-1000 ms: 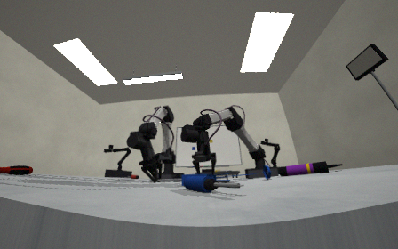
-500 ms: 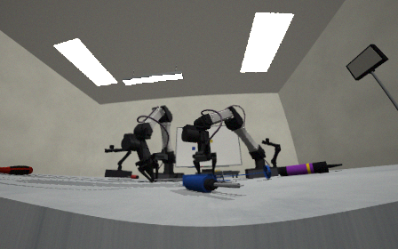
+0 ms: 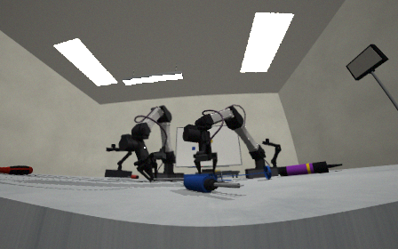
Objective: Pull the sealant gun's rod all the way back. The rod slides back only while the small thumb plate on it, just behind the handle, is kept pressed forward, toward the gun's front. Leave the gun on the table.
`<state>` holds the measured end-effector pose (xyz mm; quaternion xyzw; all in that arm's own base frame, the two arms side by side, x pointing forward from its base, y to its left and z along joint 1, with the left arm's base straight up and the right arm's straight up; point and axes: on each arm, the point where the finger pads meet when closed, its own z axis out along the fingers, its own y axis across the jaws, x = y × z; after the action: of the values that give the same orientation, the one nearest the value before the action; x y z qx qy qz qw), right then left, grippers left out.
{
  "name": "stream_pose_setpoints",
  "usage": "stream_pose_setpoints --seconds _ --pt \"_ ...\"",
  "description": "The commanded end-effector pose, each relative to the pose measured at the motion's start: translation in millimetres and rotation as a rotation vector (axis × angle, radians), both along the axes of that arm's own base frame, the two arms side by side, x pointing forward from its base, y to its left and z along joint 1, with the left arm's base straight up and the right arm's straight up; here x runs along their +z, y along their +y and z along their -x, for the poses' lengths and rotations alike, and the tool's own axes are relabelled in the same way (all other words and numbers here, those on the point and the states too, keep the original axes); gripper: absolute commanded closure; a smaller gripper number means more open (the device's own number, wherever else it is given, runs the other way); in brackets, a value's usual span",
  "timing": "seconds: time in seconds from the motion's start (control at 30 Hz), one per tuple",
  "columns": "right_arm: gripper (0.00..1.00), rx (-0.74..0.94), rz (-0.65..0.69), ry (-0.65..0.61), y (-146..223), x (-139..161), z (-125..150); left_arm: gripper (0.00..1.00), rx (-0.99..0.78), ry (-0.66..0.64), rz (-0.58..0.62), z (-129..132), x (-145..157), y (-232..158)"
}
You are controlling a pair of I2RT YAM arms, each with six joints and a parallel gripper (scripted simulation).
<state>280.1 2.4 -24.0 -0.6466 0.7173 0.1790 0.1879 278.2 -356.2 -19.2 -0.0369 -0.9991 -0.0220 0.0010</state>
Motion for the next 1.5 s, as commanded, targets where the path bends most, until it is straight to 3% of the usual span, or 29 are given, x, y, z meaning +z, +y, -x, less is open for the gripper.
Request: stream_pose_setpoints --seconds 0.0,0.23,0.5,0.53,0.83,0.97,1.13,1.47 --pt "0.69 0.003 0.046 -0.034 -9.8 7.1 -6.8 0.49 0.021 -0.006 -0.042 -3.2 5.2 26.6" --pt "0.69 0.002 0.044 -0.033 12.3 5.0 -7.6 0.49 0.009 -0.011 0.031 -4.5 -2.2 4.8" --pt "0.69 0.005 0.04 -0.007 6.1 2.5 -3.4 0.49 0.012 -0.011 0.031 -4.5 -2.2 4.8" --pt "0.69 0.004 0.062 -0.021 1.1 1.5 -7.2 0.49 0.017 0.023 -0.014 1.3 -17.5 15.5" --pt "0.69 -0.022 0.165 -0.065 -26.3 4.5 -19.0 0.49 0.03 0.051 -0.194 5.9 -19.2 62.2" --pt "0.69 -0.019 0.158 -0.036 -26.8 -0.3 -13.8 0.49 0.034 0.055 -0.214 6.5 -19.4 67.4" --pt "0.69 0.006 0.033 0.0 -24.6 0.0 -1.7 0.49 0.037 0.018 -0.133 0.5 -5.8 47.6" --pt "0.69 0.006 0.04 -0.018 -25.4 4.7 -4.1 0.49 0.025 0.008 -0.078 -1.1 -4.5 32.9"
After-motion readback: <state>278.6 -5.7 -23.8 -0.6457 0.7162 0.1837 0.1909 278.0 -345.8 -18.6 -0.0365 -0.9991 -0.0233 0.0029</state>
